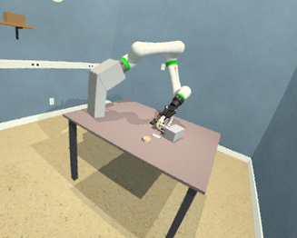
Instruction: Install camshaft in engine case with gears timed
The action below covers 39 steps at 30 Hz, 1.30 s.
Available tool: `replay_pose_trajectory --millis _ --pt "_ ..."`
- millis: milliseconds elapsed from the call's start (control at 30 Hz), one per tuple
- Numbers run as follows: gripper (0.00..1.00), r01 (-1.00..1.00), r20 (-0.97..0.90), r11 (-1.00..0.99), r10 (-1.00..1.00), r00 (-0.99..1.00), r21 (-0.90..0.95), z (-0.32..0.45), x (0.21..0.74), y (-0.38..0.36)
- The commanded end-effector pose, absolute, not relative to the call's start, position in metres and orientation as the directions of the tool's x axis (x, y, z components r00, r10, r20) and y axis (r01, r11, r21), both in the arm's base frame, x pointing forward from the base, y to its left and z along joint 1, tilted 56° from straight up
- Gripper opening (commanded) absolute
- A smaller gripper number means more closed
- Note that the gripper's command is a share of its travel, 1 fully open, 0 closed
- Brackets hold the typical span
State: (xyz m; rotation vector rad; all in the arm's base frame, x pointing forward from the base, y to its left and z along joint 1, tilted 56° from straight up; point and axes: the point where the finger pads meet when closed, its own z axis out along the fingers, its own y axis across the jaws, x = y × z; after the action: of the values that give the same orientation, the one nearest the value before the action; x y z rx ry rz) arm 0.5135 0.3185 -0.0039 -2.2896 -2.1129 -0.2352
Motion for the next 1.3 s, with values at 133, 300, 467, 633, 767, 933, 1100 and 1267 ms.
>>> replay_pose_trajectory --millis 133,300,467,633,767,933,1100,1267 --pt "0.14 0.992 0.122 -0.086 0.99 0.075 0.09 -0.0032 0.514 0.3179" --pt "0.14 0.992 0.122 -0.086 0.99 0.075 0.09 -0.0032 0.5141 0.3179" --pt "0.14 0.992 0.122 -0.086 0.99 0.075 0.09 -0.0032 0.5144 0.3179" --pt "0.14 0.992 0.122 -0.086 0.99 0.075 0.09 -0.0031 0.5156 0.3178" --pt "0.14 0.992 0.122 -0.086 0.99 0.075 0.09 -0.0029 0.5171 0.3177" --pt "0.14 0.992 0.122 -0.086 0.99 0.075 0.09 -0.0028 0.5186 0.3175" --pt "0.14 0.992 0.122 -0.086 0.99 0.075 0.09 -0.0025 0.5212 0.3173" --pt "0.14 0.992 0.122 -0.086 0.99 0.075 0.09 -0.0023 0.5236 0.3171"
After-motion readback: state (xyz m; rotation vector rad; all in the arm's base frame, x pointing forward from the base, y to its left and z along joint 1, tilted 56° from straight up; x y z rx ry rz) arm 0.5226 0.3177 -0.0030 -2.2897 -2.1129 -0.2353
